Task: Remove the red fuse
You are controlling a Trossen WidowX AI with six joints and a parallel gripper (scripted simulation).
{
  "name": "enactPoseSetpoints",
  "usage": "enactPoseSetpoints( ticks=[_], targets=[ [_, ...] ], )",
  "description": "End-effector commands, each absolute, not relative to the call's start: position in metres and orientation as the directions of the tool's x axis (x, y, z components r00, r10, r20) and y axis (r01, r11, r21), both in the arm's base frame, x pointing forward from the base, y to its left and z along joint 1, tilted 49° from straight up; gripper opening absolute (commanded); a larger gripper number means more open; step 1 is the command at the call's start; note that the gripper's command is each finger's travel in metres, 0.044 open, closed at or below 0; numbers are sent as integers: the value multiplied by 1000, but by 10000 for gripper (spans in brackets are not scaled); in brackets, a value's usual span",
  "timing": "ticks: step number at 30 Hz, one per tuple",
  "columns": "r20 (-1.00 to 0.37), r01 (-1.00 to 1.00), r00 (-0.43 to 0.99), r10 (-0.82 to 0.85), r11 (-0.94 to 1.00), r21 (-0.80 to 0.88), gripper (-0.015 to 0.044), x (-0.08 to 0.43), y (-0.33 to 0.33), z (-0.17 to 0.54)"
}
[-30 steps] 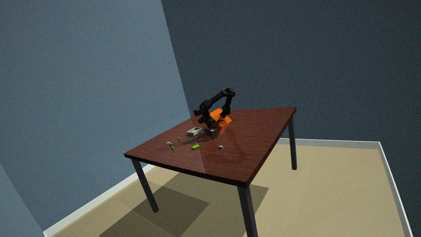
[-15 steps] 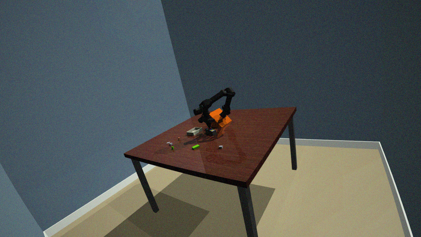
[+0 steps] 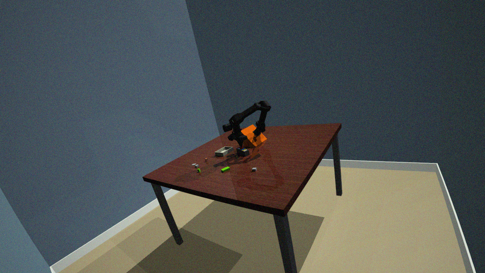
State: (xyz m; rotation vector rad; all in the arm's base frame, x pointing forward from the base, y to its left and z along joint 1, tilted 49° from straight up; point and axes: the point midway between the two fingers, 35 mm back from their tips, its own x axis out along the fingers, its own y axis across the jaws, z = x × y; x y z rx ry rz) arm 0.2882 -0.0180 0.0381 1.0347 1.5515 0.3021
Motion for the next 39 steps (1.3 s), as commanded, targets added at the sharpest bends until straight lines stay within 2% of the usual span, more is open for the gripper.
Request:
enactPoseSetpoints(
  ticks=[1,39],
  targets=[
    [-669,431,82,739,579,692,0,289,-20,40],
    [-668,434,81,740,577,692,0,286,-44,62]
  ],
)
